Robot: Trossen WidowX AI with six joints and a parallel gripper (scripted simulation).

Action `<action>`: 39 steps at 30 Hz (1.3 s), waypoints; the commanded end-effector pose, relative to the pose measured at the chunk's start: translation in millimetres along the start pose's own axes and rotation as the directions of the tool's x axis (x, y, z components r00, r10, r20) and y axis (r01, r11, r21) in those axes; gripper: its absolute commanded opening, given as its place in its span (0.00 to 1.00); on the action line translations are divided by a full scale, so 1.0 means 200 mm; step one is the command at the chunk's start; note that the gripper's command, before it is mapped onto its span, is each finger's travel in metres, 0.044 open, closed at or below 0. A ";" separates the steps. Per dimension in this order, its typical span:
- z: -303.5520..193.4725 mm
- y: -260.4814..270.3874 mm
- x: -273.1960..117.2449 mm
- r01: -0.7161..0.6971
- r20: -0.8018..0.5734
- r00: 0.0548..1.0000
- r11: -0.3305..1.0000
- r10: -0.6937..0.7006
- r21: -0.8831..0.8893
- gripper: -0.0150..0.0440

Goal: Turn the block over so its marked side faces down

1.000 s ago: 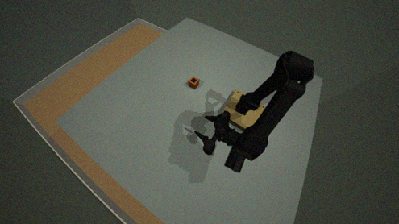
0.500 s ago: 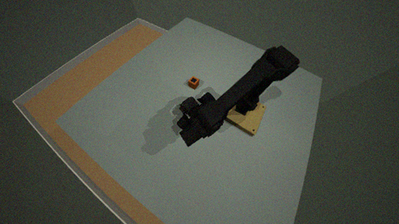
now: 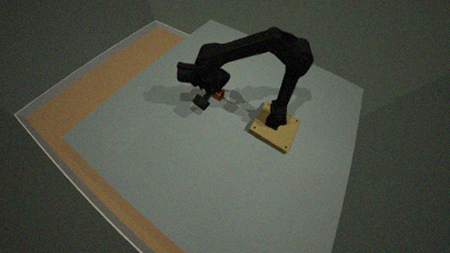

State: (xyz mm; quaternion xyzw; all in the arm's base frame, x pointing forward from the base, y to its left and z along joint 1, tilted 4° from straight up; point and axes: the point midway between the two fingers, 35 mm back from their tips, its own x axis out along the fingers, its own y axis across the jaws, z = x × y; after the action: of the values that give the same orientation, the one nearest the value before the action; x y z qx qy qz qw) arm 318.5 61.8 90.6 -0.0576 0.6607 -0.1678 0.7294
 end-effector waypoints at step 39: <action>0.13 -0.34 0.38 -0.264 -0.125 0.959 0.963 0.256 -0.053 1.00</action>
State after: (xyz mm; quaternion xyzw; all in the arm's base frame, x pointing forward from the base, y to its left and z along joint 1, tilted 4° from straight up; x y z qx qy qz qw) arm 339.8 -31.0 51.7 0.0149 0.7056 -0.0538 0.7064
